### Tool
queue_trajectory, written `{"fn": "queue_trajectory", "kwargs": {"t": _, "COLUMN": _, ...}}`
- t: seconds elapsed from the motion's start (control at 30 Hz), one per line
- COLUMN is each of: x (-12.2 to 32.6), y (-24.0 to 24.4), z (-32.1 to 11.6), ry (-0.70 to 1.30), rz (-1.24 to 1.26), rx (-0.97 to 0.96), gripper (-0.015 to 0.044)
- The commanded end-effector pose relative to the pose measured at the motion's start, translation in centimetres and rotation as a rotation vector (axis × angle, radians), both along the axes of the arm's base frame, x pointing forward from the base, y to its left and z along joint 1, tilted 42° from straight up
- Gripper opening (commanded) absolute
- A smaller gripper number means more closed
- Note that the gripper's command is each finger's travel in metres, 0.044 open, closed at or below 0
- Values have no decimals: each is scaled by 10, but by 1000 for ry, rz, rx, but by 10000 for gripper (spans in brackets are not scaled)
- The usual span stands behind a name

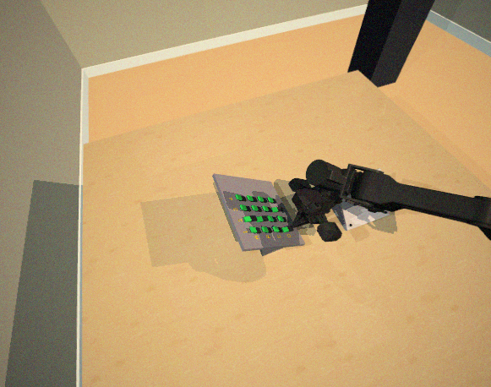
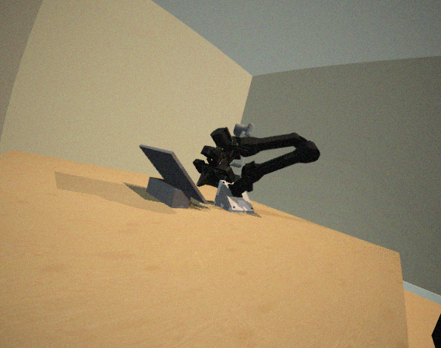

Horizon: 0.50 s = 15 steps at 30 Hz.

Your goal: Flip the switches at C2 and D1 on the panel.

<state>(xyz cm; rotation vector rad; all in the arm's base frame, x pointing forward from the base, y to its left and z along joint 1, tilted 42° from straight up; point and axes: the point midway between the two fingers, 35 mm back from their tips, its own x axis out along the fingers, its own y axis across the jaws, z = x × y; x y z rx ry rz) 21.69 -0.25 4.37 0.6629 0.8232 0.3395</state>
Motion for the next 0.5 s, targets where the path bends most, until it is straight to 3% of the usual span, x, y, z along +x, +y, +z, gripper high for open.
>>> {"fn": "queue_trajectory", "kwargs": {"t": 0.0, "x": 3, "y": 3, "z": -4, "ry": 6, "rz": -4, "rx": 1, "gripper": 0}}
{"fn": "queue_trajectory", "kwargs": {"t": 0.47, "x": 4, "y": 4, "z": -5, "ry": 6, "rz": -4, "rx": 1, "gripper": 0}}
